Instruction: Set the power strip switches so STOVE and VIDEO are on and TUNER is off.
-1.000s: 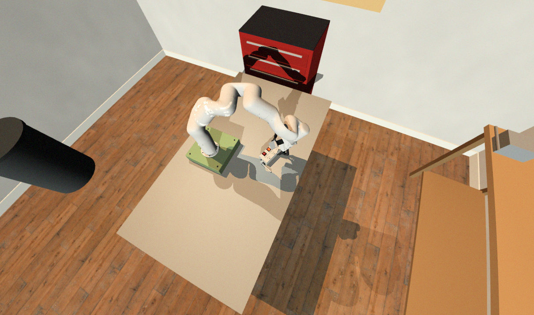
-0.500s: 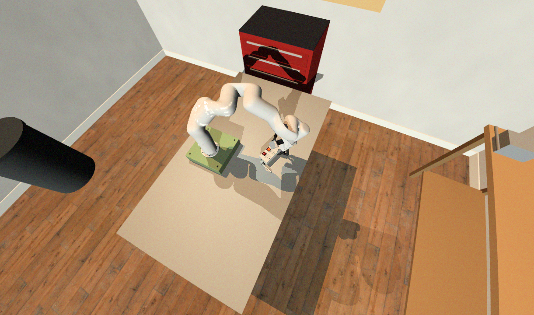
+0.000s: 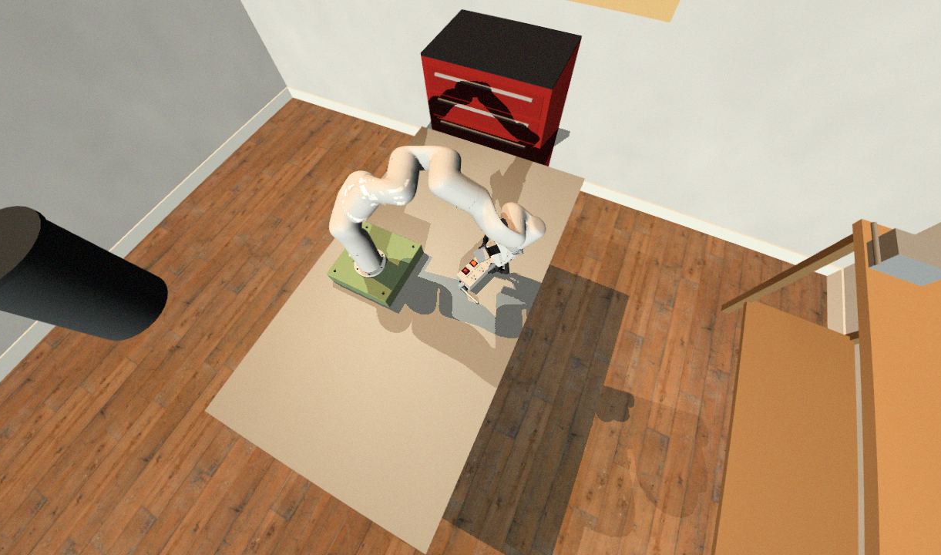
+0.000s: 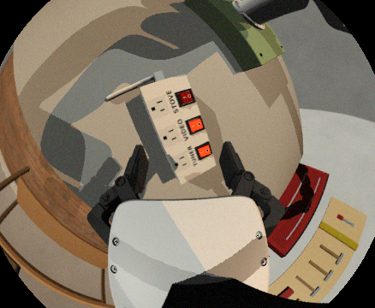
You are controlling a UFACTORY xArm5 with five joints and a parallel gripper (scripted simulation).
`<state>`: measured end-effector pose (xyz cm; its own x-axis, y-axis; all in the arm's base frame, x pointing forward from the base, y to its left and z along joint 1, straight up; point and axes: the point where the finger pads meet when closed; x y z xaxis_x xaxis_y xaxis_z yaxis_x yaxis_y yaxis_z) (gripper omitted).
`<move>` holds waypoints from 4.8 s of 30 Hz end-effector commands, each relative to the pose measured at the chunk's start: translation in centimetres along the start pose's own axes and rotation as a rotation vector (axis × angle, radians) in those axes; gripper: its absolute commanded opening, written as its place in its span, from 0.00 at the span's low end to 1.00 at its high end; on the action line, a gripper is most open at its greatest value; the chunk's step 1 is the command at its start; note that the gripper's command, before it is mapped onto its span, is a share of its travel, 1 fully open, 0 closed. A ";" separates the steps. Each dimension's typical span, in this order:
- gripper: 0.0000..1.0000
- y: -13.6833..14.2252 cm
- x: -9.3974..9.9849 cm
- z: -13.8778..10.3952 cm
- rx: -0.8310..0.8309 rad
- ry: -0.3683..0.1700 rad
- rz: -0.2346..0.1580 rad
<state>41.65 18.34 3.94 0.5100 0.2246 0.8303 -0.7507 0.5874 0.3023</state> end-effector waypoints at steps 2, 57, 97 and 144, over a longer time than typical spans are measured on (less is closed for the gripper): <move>1.00 0.0 0.2 0.0 0.000 -0.003 0.002; 1.00 1.1 5.1 5.3 0.484 -0.368 0.392; 1.00 1.9 4.9 5.2 0.833 -0.329 0.515; 1.00 6.7 -0.4 -0.9 2.982 0.483 0.767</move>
<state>36.75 22.73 5.16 0.0070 0.0044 1.0000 0.6681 -0.7440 -0.0014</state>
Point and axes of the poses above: the point where the finger pads meet when closed, its own x axis back along the fingers, its own y axis across the jaws, z = x × y, and after that the axes turned 2 degrees about -x, right-handed
